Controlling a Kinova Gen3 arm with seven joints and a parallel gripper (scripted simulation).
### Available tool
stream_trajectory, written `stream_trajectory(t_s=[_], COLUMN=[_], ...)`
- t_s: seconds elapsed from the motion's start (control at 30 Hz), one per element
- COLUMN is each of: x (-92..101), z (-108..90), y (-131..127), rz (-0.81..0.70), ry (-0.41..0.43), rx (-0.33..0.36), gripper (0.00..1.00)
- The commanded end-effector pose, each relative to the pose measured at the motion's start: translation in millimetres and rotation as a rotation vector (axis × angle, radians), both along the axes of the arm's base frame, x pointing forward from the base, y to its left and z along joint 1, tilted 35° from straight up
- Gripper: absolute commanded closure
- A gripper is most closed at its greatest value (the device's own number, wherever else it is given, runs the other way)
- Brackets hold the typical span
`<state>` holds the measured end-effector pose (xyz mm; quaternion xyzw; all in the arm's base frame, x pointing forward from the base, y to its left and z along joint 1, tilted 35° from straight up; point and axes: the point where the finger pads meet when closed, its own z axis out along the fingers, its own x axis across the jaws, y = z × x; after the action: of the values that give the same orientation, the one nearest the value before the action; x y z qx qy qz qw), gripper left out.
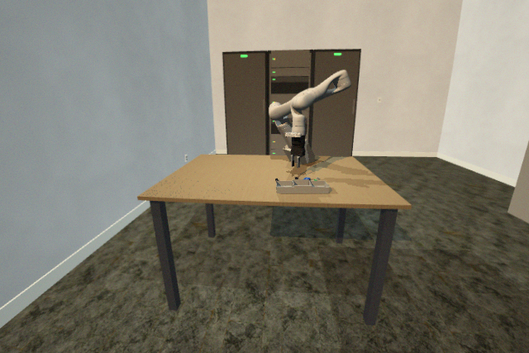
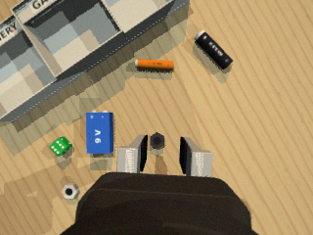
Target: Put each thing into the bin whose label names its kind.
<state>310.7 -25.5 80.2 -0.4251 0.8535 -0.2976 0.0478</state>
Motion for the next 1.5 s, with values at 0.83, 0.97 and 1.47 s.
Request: stream_trajectory(t_s=[0.83, 0.97, 1.47], x=[0.4, -0.5, -0.2], z=[-2.3, -3.1, -3.8], y=[4.8, 5.2, 5.4], rz=[0.087, 0.083, 0.072], ry=[0.049, 0.049, 0.048], rx=[-0.035, -0.033, -0.03], gripper=[0.36, 0.36, 0.36])
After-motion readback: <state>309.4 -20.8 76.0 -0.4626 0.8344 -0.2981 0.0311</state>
